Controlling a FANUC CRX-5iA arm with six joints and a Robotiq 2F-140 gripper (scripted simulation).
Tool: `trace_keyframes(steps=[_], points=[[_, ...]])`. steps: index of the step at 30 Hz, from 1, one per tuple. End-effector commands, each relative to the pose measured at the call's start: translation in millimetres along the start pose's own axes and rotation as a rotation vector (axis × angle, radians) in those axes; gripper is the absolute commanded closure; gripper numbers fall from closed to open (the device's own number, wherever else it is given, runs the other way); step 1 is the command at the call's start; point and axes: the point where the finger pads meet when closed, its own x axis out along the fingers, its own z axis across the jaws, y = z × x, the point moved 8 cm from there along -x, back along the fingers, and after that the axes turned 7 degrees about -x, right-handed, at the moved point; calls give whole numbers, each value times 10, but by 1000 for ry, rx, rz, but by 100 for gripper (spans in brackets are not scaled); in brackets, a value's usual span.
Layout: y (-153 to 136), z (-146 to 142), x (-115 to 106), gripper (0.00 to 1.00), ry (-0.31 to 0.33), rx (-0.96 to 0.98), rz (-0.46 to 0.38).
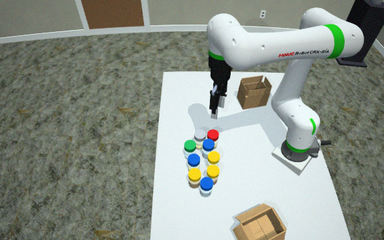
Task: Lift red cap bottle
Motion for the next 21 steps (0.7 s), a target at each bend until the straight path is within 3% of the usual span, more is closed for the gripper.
trace_keyframes(steps=[1, 4, 14, 21], points=[[-1, 3, -10, 49, 3, -30, 1], [-1, 3, -10, 49, 3, -30, 1], [-69, -10, -50, 49, -12, -358, 13], [-69, -10, -50, 49, -12, -358, 13]])
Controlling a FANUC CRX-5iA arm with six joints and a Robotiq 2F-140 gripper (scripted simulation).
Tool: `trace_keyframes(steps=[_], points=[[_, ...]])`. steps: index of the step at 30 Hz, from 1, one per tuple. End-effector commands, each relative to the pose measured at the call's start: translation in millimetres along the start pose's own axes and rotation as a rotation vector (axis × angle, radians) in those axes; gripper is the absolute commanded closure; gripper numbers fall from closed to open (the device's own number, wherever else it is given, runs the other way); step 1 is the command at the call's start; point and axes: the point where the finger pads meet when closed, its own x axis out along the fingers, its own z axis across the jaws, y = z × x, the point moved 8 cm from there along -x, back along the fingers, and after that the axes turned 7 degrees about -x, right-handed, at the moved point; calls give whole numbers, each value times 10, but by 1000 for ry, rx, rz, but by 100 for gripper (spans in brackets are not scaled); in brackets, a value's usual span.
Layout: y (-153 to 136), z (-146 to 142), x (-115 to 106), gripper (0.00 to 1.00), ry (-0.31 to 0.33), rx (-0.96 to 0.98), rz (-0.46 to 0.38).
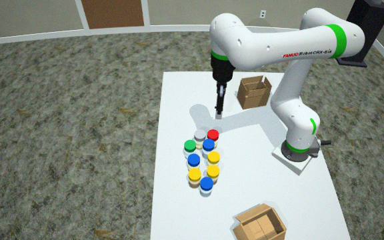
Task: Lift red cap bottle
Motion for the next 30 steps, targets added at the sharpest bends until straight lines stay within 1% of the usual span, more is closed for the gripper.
trace_keyframes(steps=[1, 10, 17, 27, 30], points=[[-3, -3, -10, 49, -3, -29, 2], [-55, -31, -47, 49, -17, -328, 9], [-55, -31, -47, 49, -17, -328, 9], [-111, -59, -86, 49, -37, -655, 11], [-111, -59, -86, 49, -37, -655, 11]])
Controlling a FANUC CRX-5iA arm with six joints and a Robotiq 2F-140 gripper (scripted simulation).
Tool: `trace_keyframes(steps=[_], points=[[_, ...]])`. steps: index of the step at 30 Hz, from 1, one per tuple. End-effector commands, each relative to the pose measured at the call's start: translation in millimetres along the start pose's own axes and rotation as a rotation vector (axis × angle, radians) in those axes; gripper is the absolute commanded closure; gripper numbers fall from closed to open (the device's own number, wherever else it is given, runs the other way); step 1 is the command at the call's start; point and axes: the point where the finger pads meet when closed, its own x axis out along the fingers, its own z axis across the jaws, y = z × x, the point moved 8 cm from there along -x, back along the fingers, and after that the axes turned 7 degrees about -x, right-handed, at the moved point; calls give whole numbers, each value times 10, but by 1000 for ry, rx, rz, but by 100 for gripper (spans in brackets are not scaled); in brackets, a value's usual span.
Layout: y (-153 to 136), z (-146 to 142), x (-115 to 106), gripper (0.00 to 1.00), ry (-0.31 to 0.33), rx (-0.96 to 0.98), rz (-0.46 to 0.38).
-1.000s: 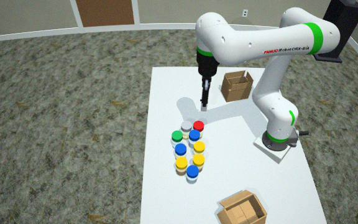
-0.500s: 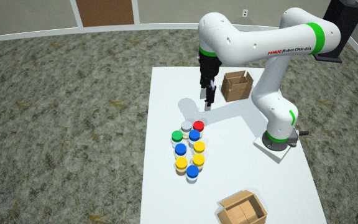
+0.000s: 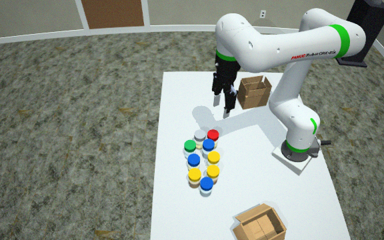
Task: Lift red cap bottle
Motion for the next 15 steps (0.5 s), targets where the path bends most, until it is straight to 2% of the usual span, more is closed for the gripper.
trace_keyframes(steps=[1, 4, 14, 15], points=[[-3, 3, -10, 49, 2, -30, 3], [-3, 3, -10, 49, 2, -30, 3], [21, 14, 1179, 49, 2, -30, 3], [21, 14, 1179, 49, 2, -30, 3]])
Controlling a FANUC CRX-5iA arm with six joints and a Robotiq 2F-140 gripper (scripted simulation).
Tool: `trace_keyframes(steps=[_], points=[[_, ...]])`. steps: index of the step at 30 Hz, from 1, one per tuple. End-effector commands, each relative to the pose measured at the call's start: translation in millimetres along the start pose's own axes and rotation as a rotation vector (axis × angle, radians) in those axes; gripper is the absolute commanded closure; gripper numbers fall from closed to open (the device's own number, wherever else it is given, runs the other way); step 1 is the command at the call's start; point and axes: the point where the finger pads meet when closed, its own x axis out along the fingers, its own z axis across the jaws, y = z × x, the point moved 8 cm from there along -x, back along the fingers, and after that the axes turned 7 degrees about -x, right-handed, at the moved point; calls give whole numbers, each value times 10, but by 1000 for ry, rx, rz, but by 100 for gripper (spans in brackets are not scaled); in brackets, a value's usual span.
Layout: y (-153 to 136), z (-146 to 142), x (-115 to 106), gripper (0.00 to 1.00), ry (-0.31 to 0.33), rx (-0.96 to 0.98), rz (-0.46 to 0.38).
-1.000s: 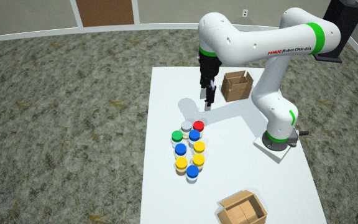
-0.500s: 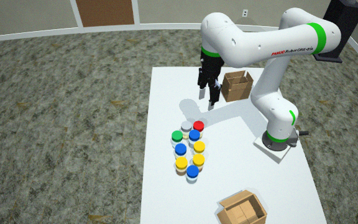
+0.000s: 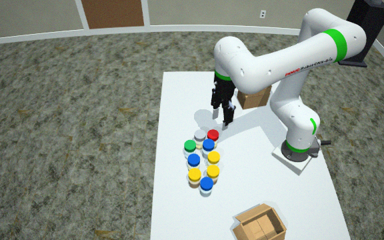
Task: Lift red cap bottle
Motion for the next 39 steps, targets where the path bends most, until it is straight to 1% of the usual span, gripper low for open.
trace_keyframes(steps=[1, 7, 16, 23, 33, 39], points=[[44, 34, 328, 49, -5, -2, 5], [27, 21, 348, 49, -3, -2, 3], [34, 25, 798, 49, -6, -2, 5], [34, 25, 798, 49, -6, -2, 5], [42, 30, 1297, 49, -5, -2, 5], [42, 30, 1297, 49, -5, -2, 5]])
